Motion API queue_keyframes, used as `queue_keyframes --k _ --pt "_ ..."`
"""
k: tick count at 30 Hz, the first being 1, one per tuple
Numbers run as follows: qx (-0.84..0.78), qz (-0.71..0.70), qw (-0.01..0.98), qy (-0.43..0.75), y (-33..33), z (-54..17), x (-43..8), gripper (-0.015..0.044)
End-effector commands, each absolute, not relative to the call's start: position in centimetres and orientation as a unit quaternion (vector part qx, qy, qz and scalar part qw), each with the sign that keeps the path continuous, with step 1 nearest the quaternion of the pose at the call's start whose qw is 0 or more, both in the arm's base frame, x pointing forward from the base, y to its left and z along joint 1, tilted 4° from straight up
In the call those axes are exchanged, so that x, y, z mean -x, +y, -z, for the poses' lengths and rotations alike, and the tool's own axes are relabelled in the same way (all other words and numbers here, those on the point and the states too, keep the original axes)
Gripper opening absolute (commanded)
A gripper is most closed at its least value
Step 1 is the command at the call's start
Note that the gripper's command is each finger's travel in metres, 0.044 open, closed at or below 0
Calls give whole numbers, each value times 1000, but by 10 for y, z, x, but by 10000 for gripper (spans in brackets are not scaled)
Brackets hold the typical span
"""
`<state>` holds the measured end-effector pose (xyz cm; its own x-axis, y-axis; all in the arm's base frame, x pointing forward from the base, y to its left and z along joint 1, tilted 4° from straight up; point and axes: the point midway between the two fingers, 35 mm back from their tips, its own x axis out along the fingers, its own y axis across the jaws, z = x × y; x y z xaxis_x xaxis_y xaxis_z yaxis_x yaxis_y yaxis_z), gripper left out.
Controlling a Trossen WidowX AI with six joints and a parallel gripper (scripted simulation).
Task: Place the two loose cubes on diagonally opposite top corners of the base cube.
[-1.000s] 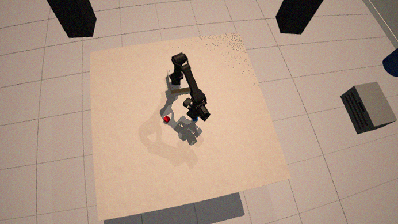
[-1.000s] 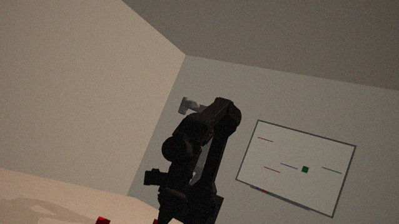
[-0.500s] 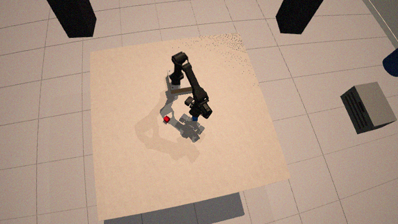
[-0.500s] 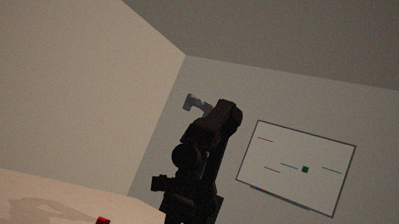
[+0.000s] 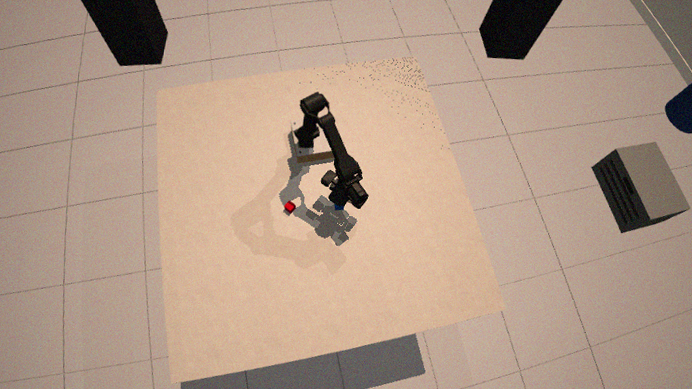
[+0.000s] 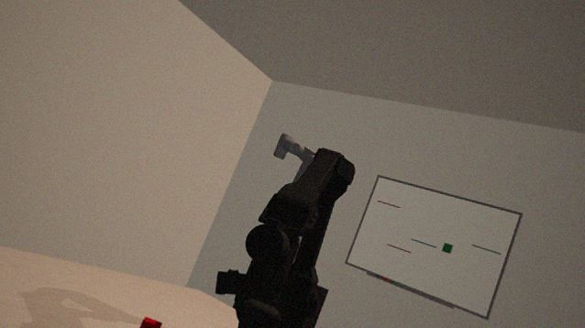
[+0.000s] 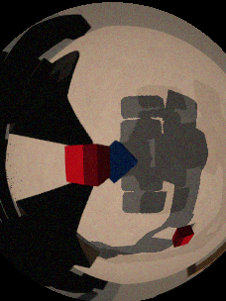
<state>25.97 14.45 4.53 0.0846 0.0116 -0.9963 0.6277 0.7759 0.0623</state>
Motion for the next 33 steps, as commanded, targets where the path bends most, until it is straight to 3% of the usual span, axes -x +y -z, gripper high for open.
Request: queue_keyframes --k 1,22,26,33 --pt "-250 224 694 637 144 -42 -260 105" --pt "-250 224 694 637 144 -41 -260 105" --pt "-250 224 694 637 144 -41 -260 205" --pt "-250 223 693 638 144 -46 -260 205"
